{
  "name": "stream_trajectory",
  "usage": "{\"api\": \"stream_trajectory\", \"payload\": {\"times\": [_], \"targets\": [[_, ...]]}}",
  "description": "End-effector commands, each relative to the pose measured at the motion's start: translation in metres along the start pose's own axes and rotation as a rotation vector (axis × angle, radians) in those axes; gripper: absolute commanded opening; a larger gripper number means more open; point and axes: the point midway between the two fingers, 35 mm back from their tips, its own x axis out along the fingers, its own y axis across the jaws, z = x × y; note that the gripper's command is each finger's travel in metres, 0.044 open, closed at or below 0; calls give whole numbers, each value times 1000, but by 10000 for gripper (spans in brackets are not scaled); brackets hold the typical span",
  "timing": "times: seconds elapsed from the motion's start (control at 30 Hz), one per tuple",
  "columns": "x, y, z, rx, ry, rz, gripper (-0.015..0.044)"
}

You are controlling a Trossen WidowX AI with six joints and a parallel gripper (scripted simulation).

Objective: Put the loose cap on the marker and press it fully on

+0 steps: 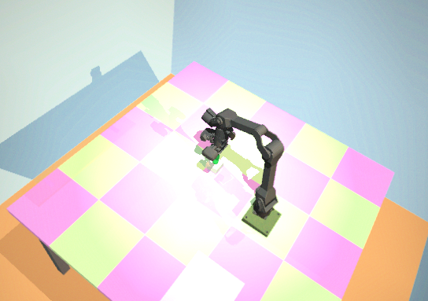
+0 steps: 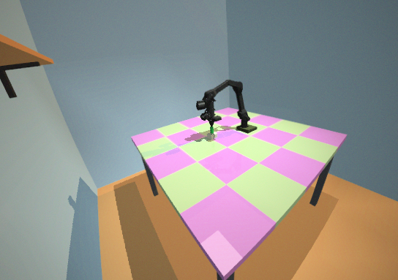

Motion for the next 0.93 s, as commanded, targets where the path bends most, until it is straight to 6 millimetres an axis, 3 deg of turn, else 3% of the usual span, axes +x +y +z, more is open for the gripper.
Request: {"api": "stream_trajectory", "payload": {"times": [0.0,0.17,0.3,0.83,0.9], "targets": [[-25,-1,5,0,-13,-3,0],[-80,0,3,0,-12,-3,0],[-87,0,1,0,-12,-2,0],[-87,0,1,0,-12,-2,420],[-87,0,1,0,-12,-2,440]]}}
